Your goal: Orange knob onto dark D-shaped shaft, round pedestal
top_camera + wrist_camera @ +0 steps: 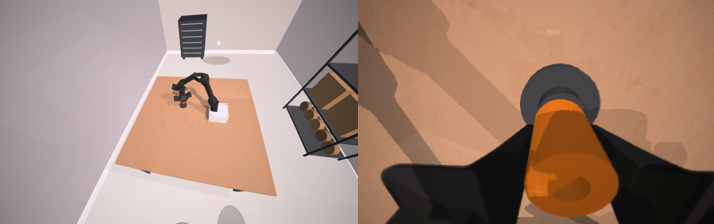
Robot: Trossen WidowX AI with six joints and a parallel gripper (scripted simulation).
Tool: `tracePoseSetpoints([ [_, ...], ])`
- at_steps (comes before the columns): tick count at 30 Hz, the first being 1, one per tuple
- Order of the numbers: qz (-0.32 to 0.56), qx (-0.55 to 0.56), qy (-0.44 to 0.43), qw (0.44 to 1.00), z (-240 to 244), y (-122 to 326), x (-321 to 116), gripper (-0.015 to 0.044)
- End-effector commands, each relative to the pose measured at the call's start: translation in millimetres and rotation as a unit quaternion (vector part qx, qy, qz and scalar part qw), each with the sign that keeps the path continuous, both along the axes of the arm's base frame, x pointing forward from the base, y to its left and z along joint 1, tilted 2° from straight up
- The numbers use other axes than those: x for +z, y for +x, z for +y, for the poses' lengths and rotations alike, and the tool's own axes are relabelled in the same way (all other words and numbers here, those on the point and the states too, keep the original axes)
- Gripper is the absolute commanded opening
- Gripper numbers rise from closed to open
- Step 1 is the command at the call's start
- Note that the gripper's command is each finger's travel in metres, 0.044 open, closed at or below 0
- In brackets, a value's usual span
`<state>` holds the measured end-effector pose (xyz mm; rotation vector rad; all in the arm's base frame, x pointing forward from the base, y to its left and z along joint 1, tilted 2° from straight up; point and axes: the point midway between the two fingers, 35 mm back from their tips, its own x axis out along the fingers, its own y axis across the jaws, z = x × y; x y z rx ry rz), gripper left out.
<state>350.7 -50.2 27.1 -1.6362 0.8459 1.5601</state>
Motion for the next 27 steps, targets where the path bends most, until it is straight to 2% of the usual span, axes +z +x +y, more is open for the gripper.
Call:
tracePoseSetpoints([
  [1, -0.004, 0.024, -0.001, 1.000, 0.2, -0.3, 4.2, 0.0000],
  [6, -0.005, 0.102, -0.006, 0.995, 0.1, -0.1, 5.6, 0.0000],
  [27, -0.005, 0.102, -0.006, 0.995, -0.6, 4.5, 1.2, 0.0000],
])
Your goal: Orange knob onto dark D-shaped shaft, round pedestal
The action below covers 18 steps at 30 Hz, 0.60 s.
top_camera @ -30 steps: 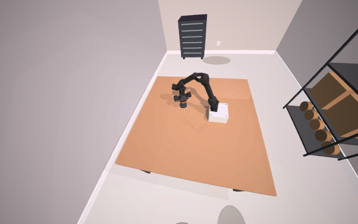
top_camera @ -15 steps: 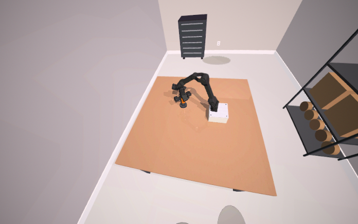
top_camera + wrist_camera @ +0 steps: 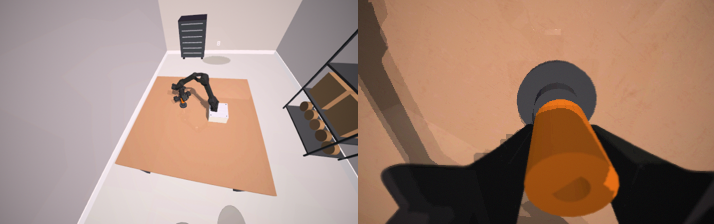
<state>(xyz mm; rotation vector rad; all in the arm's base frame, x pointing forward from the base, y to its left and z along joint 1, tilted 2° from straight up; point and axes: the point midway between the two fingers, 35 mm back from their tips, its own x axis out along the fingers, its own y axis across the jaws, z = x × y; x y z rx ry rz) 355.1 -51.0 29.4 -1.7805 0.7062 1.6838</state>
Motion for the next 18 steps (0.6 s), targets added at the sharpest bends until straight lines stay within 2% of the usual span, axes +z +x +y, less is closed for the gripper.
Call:
tracePoseSetpoints([
  [1, -0.001, 0.002, 0.001, 1.000, 0.1, 0.0, -1.2, 0.0000],
  [18, 0.000, 0.002, 0.001, 1.000, 1.0, -4.1, 1.6, 0.0000],
])
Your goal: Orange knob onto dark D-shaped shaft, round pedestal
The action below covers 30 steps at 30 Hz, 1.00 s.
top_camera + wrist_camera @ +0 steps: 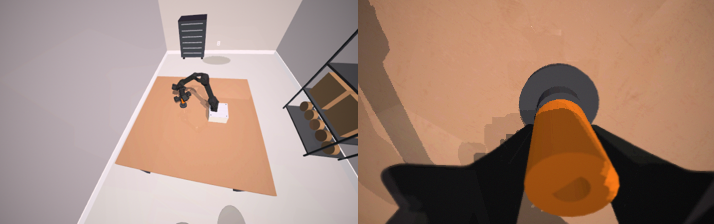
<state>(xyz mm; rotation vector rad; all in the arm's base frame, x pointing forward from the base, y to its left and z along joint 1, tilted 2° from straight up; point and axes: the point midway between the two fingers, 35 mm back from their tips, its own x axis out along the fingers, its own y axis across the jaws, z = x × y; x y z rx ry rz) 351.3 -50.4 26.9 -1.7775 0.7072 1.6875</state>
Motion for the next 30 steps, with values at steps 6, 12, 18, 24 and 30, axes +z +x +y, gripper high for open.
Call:
tracePoseSetpoints([
  [6, -0.003, 0.086, -0.005, 0.996, 0.4, -0.5, 5.4, 0.0000],
  [12, -0.004, 0.106, -0.006, 0.994, 0.2, 1.2, 5.9, 0.0000],
  [18, -0.004, 0.106, -0.006, 0.994, -0.5, 5.3, 4.6, 0.0000],
  [24, -0.004, 0.106, -0.006, 0.994, -0.4, 4.2, 2.3, 0.0000],
  [30, -0.004, 0.106, -0.006, 0.994, -0.4, 3.4, 1.1, 0.0000],
])
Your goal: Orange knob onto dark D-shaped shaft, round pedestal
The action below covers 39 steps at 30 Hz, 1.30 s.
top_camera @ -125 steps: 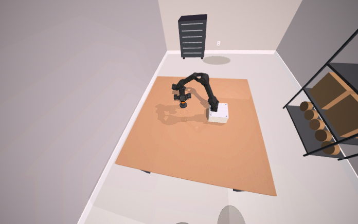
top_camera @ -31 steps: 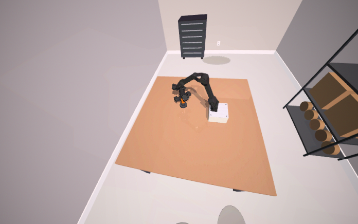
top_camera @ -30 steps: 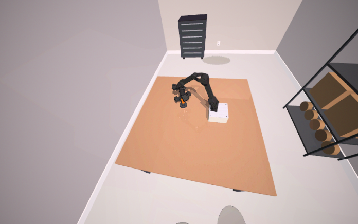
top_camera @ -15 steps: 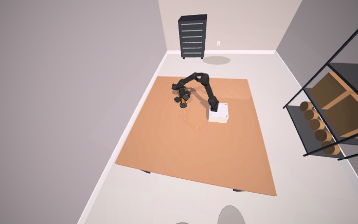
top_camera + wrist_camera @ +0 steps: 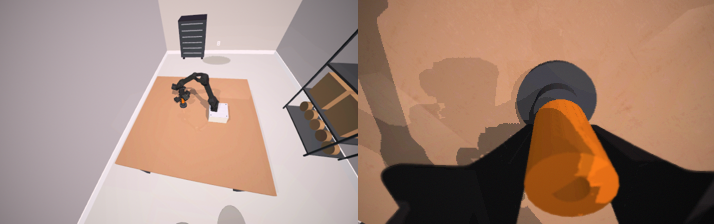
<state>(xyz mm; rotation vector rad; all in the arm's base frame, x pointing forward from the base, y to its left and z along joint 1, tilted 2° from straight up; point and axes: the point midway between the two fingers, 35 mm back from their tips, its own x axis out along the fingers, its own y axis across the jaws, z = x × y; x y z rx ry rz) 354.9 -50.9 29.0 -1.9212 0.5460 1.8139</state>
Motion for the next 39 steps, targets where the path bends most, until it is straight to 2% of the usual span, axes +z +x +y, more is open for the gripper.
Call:
tracePoseSetpoints([
  [1, -0.001, 0.002, 0.000, 1.000, 0.2, -0.7, -1.3, 0.0000],
  [17, 0.000, 0.006, 0.000, 1.000, 0.8, -3.7, 2.1, 0.0000],
  [24, -0.002, 0.106, -0.006, 0.994, 0.7, -3.4, 3.8, 0.0000],
  [39, -0.002, 0.106, -0.006, 0.994, 0.1, 0.8, 0.5, 0.0000],
])
